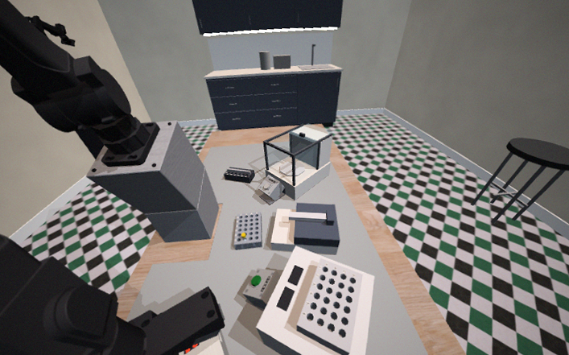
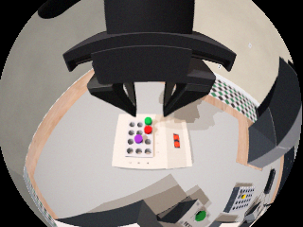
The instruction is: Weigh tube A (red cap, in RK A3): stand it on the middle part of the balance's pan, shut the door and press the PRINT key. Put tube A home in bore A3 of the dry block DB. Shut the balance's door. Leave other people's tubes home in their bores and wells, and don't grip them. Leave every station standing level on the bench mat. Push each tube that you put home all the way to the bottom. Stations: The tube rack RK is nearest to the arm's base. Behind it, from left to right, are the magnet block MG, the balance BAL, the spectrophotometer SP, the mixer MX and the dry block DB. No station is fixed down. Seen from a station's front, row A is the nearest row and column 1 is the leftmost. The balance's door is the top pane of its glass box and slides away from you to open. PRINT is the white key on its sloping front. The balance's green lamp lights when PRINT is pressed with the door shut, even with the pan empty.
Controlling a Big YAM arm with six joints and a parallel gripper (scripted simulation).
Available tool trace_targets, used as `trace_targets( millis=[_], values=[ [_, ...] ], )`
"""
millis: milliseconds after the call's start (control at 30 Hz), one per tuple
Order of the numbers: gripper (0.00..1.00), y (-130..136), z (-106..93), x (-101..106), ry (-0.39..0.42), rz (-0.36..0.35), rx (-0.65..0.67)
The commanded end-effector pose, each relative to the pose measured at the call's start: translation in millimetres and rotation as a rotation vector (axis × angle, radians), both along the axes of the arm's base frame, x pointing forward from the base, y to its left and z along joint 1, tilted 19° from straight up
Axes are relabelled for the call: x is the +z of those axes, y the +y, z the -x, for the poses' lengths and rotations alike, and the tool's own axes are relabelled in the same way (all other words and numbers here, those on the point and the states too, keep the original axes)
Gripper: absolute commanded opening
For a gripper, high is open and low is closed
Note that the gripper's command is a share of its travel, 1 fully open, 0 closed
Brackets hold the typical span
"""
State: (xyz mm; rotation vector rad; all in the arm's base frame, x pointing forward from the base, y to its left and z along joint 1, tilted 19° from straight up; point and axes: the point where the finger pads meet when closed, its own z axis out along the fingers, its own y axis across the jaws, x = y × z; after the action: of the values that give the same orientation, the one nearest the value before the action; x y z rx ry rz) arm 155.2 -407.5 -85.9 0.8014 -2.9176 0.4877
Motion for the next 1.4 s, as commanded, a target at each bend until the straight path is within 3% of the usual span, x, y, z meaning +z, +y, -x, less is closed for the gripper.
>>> trace_targets(
  millis=[0,1033,1067,1367],
  values=[
    [0.36,-8.0,-11.2,17.1,-0.017,0.036,0.006],
    [0.36,-8.0,-11.2,17.1,-0.017,0.036,0.006],
    [0.30,-10.8,-12.7,20.9,-0.016,0.029,0.002],
    [0.30,5.8,-6.8,26.7,-0.006,0.008,0.003]
  ],
)
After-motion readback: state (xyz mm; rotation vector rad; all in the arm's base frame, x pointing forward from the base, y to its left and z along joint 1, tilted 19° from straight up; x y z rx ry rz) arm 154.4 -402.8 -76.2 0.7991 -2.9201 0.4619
